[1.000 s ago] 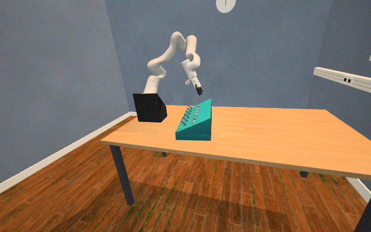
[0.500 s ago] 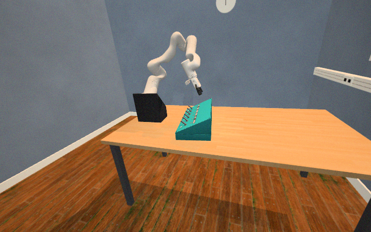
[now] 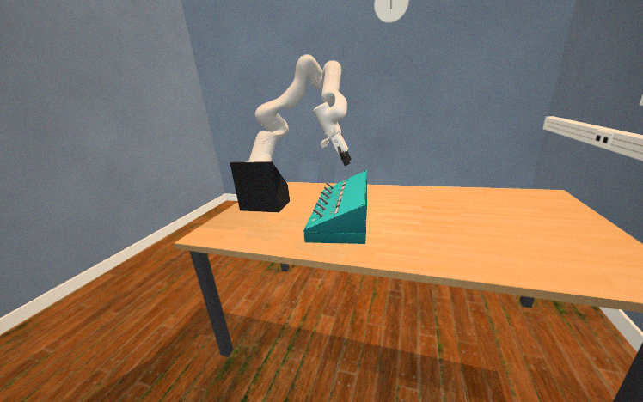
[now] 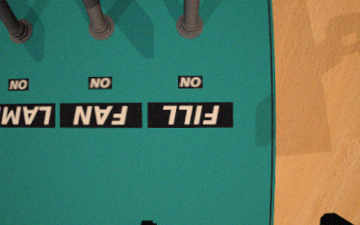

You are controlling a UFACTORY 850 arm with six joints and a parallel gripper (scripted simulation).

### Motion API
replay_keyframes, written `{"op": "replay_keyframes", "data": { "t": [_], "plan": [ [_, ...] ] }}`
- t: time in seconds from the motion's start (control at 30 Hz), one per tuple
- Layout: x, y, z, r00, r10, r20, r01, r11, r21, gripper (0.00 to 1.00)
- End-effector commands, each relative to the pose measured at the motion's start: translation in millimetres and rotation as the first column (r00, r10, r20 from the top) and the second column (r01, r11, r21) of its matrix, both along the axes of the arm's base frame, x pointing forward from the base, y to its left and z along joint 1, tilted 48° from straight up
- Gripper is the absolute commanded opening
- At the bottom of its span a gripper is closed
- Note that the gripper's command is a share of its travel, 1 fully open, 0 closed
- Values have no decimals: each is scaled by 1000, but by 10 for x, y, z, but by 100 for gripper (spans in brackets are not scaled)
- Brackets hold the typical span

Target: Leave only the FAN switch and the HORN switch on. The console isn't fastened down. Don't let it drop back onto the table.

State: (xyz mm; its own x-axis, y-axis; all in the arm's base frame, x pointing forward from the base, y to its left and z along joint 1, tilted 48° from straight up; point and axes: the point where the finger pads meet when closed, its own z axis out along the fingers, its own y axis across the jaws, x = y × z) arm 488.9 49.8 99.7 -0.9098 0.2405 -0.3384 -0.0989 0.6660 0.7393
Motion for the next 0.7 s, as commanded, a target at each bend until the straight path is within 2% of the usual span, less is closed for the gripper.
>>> {"op": "replay_keyframes", "data": {
  "t": [0.0, 0.43, 0.67],
  "plan": [
    [17, -69, -68, 1000, -1, 1, 1, 1000, 0, 100],
    [57, -342, -370, 1000, -1, 1, 1, 1000, 0, 100],
    [65, -397, -431, 1000, -1, 1, 1, 1000, 0, 100]
  ]
}}
